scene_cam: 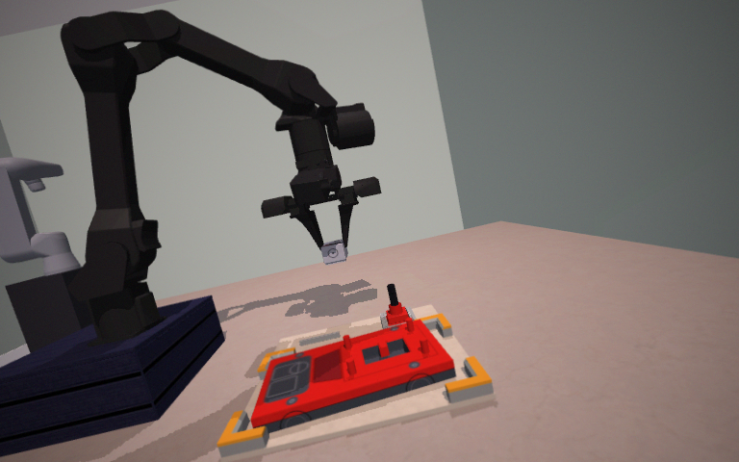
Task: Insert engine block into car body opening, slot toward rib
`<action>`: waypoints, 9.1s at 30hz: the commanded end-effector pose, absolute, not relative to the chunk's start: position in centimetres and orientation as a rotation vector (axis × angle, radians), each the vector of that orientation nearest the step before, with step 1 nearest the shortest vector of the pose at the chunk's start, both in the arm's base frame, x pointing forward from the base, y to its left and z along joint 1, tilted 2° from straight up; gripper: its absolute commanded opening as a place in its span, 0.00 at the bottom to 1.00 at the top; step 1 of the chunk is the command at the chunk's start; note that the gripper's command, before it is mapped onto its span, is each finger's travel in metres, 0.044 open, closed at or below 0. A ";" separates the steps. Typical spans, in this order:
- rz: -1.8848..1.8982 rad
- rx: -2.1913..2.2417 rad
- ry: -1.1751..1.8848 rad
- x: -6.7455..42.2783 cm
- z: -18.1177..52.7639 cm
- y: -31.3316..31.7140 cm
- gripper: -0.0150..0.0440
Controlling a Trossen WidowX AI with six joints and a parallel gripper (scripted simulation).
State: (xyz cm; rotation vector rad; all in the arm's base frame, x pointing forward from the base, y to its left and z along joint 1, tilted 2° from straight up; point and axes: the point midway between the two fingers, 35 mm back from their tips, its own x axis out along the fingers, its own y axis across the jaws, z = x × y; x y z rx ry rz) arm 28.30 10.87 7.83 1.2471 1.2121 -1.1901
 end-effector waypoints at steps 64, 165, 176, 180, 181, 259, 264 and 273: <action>0.124 -0.096 1.538 34.0 1.6 -5.8 0.25; 0.131 -0.103 1.537 34.4 0.9 -5.8 0.52; 0.131 -0.103 1.537 34.4 0.8 -5.8 0.52; 0.130 -0.103 1.537 34.4 0.7 -5.8 0.52; 0.130 -0.103 1.537 34.4 0.7 -5.8 0.52; 0.131 -0.103 1.537 34.4 -0.3 -5.7 0.52; 0.130 -0.103 1.537 34.4 -0.4 -5.7 0.52; 0.130 -0.102 1.537 34.4 -0.5 -5.7 0.52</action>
